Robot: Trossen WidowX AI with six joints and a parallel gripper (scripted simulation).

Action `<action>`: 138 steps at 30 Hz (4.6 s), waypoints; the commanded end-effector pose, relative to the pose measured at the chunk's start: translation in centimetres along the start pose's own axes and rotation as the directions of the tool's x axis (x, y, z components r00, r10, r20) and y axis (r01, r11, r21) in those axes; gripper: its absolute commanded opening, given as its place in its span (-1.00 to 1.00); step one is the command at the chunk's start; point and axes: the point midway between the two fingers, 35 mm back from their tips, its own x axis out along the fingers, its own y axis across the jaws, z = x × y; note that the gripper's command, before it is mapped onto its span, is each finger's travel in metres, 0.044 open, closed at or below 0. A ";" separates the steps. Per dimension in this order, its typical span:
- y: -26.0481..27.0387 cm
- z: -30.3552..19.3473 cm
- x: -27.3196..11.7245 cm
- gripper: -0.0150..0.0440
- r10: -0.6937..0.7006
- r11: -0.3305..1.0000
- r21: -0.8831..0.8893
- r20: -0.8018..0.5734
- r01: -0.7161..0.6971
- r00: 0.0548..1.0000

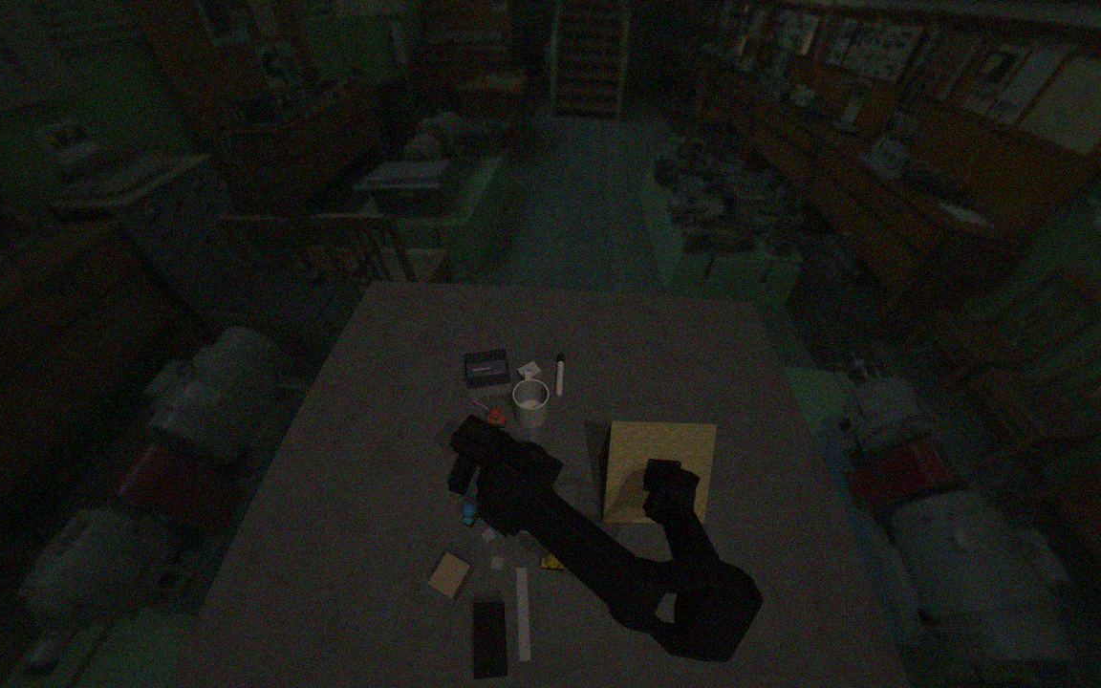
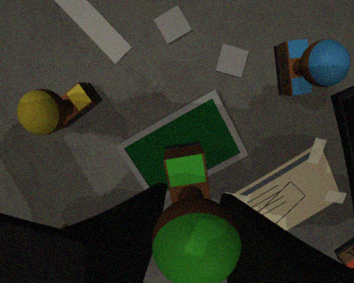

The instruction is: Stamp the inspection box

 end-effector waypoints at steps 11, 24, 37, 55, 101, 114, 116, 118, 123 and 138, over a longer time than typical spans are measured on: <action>-5.3 -1.7 -0.2 -0.49 -0.001 0.903 0.430 -0.017 0.008 1.000; -10.2 -4.4 0.1 -0.49 0.002 0.646 0.763 -0.025 0.018 1.000; -10.3 -4.5 0.6 -0.49 0.001 0.641 0.767 -0.026 0.019 1.000; -10.4 -4.4 1.8 -0.49 -0.002 0.641 0.767 -0.027 0.022 1.000; -10.3 -4.5 4.9 -0.49 -0.007 0.641 0.767 -0.027 0.025 1.000; -10.2 -4.5 5.7 -0.49 -0.008 0.641 0.767 -0.027 0.026 1.000; -10.2 -4.5 5.8 -0.49 -0.008 0.641 0.767 -0.027 0.026 1.000; -10.2 -4.5 6.0 -0.49 -0.008 0.641 0.767 -0.027 0.026 1.000; -10.2 -4.5 6.3 -0.49 -0.008 0.641 0.767 -0.027 0.026 1.000; -10.1 -4.5 6.8 -0.49 -0.008 0.641 0.767 -0.026 0.026 1.000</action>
